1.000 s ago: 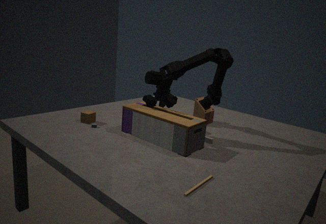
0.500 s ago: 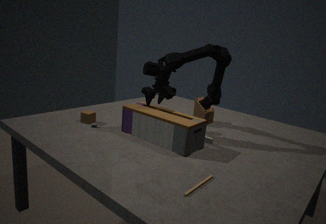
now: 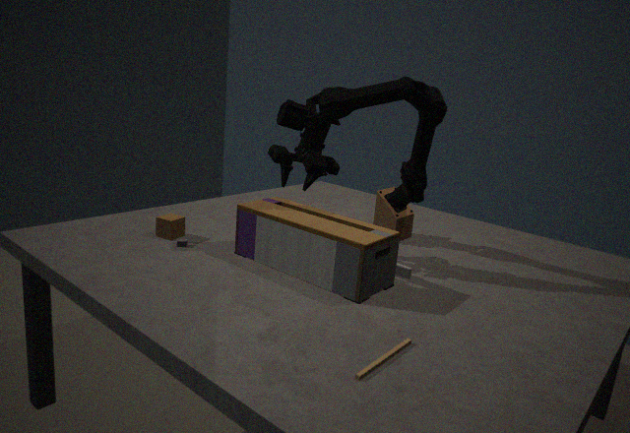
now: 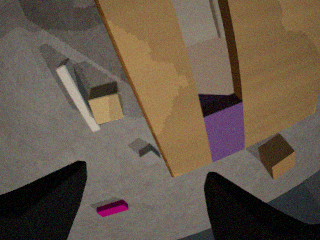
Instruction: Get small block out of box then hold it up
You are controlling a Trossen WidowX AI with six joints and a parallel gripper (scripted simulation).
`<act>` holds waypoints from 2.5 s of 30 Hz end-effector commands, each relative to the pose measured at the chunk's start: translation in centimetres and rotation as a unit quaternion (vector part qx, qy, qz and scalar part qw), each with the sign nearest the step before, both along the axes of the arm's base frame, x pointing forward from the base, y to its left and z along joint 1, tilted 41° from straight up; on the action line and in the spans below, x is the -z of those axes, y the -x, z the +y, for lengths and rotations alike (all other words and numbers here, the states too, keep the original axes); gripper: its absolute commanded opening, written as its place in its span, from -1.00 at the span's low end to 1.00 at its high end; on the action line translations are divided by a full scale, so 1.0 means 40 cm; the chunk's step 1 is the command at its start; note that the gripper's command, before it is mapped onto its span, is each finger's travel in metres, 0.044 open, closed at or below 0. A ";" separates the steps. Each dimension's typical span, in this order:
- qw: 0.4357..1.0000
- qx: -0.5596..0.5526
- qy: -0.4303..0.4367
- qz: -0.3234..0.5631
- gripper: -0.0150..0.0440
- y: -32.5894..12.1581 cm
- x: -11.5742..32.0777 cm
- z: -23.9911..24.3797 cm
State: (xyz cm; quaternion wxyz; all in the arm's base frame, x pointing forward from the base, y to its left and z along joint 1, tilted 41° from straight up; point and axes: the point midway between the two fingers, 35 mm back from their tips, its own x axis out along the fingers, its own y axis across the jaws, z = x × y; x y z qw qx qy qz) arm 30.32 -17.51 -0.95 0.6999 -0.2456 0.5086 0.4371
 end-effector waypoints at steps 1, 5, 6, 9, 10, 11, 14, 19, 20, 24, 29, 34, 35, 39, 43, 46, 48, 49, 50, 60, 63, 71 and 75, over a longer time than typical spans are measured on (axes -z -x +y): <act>0.976 0.201 -0.044 0.065 0.47 0.010 0.012 -0.010; 0.908 0.386 -0.088 0.135 0.47 0.020 0.021 -0.016; 0.884 0.430 -0.099 0.153 0.47 0.022 0.023 -0.018; 0.798 0.550 -0.131 0.206 0.47 0.029 0.028 -0.022; 0.765 0.587 -0.141 0.224 0.47 0.031 0.030 -0.024; 0.730 0.622 -0.151 0.241 0.47 0.033 0.032 -0.025; 0.658 0.681 -0.170 0.272 0.47 0.038 0.036 -0.029; 0.539 0.756 -0.193 0.318 0.47 0.044 0.040 -0.033; 0.513 0.769 -0.197 0.327 0.47 0.046 0.041 -0.034; 0.406 0.812 -0.214 0.361 0.47 0.052 0.045 -0.038; 0.266 0.847 -0.227 0.400 0.47 0.058 0.049 -0.043; 0.119 0.862 -0.235 0.434 0.47 0.066 0.053 -0.048; 0.089 0.862 -0.236 0.440 0.47 0.067 0.053 -0.049; -0.027 0.856 -0.235 0.461 0.47 0.072 0.056 -0.052; -0.145 0.835 -0.230 0.478 0.47 0.078 0.058 -0.057; -0.231 0.812 -0.223 0.488 0.47 0.082 0.060 -0.059; -0.287 0.793 -0.216 0.492 0.47 0.084 0.061 -0.061; -0.314 0.782 -0.212 0.494 0.47 0.086 0.061 -0.062; -0.341 0.771 -0.208 0.496 0.47 0.087 0.062 -0.063; -0.543 0.658 -0.165 0.496 0.47 0.096 0.065 -0.070; -0.543 0.658 -0.165 0.496 0.47 0.096 0.065 -0.070; -0.543 0.658 -0.165 0.496 0.47 0.096 0.065 -0.070; -0.543 0.658 -0.165 0.496 0.47 0.096 0.065 -0.070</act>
